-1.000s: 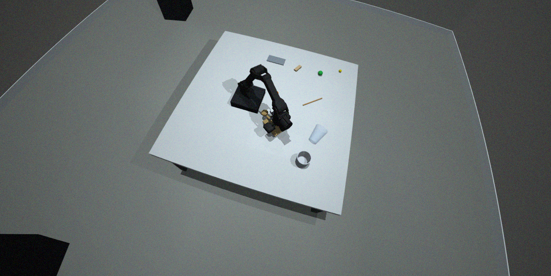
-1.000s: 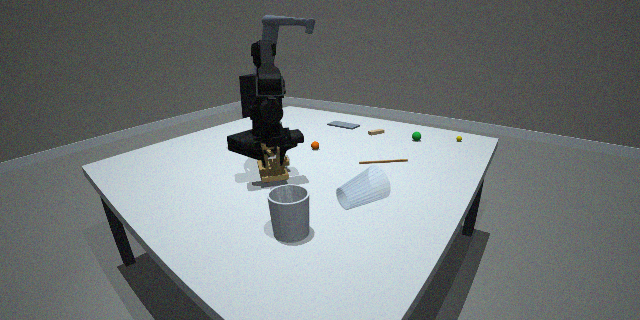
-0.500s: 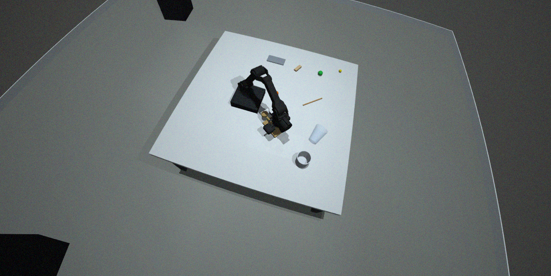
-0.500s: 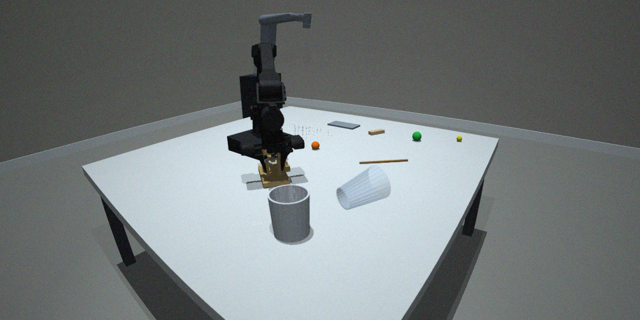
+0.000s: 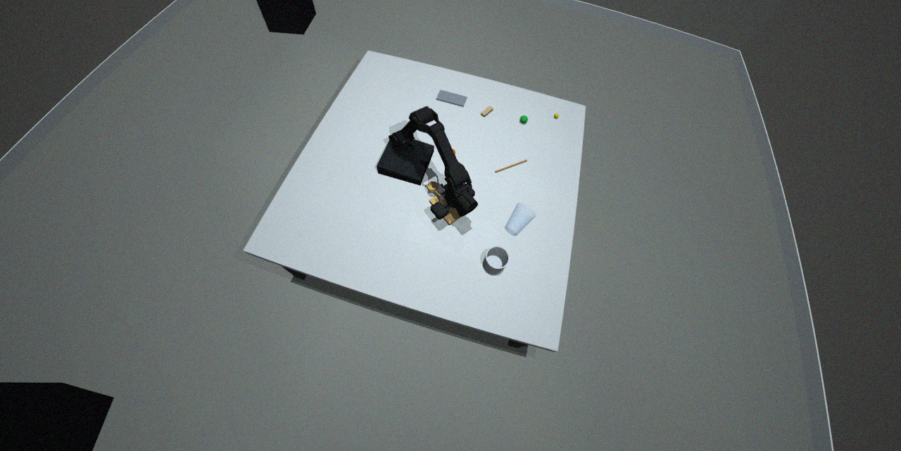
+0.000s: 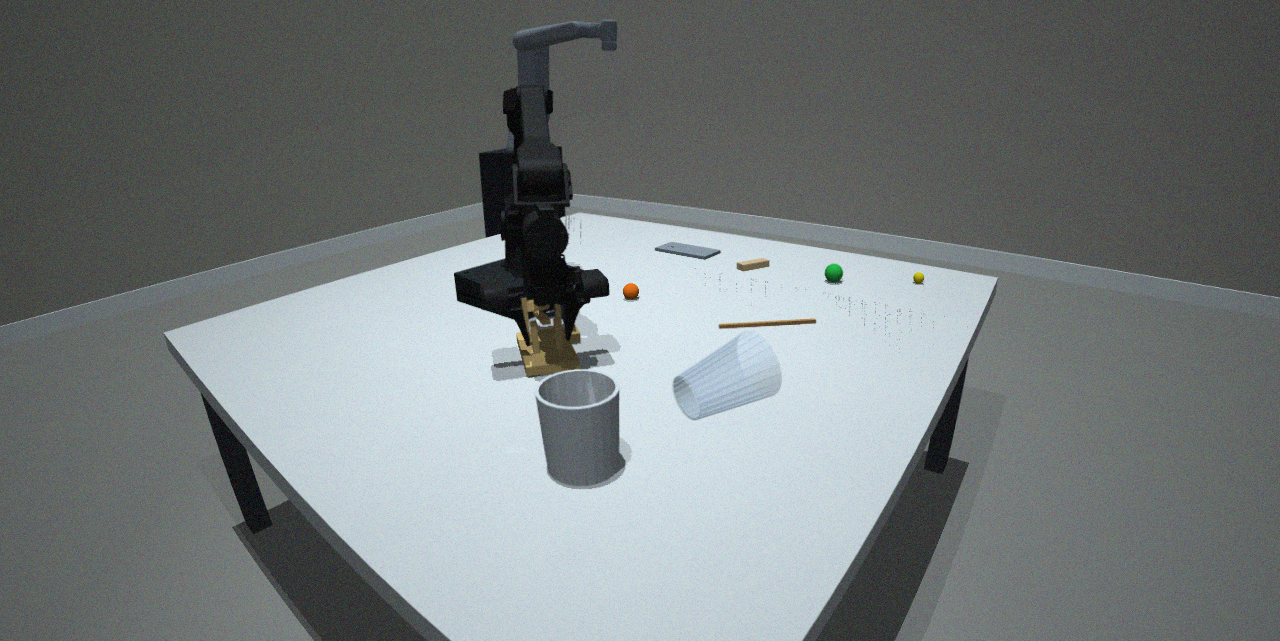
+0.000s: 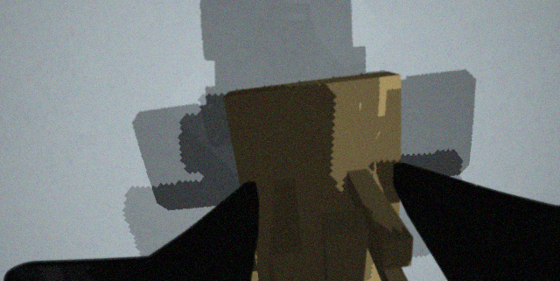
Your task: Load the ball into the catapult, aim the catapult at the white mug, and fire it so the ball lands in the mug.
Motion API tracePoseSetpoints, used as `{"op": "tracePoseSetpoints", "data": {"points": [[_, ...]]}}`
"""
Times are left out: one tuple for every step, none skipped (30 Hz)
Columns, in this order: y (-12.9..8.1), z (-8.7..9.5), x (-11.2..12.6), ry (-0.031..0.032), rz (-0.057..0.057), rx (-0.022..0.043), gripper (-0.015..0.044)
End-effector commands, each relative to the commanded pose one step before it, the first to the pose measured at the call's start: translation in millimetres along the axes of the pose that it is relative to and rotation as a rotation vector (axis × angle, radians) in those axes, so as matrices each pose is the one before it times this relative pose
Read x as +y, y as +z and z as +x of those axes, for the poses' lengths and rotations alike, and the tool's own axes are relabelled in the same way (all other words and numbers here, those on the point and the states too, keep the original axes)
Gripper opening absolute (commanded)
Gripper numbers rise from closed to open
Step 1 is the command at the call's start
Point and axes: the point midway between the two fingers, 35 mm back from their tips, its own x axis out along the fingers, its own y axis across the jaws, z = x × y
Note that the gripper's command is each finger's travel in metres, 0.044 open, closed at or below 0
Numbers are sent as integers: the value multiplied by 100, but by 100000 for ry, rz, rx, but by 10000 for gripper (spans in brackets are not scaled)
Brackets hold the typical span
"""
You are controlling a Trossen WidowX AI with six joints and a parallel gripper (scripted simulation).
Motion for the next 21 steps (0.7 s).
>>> {"op": "tracePoseSetpoints", "data": {"points": [[33,-236,-4,-22,-14,130,367],[125,-802,-10,-4,0,-25,394],[159,-1351,-14,-7,0,-37,420],[108,-1693,-12,-8,1,-36,440],[10,-1711,-6,-8,1,-26,440],[-90,-1718,0,-8,2,-16,440],[-145,-1390,5,-6,2,-5,440],[-119,-834,5,-3,2,0,440],[-45,-278,2,-1,1,1,440],[0,0,0,0,0,0,440],[372,899,-53,-178,435,-1472,440],[0,0,0,0,0,0,440],[0,0,0,0,0,0,440],[0,0,0,0,0,0,440],[0,0,0,0,0,0,440],[-199,-78,-11,96,-27,377,440],[-499,-193,-25,244,-66,942,440],[-201,-75,-9,99,-26,377,440],[22,263,-1,1,0,-2,440],[50,788,-2,4,-1,-5,440],[34,1311,0,6,-1,-3,440]]}}
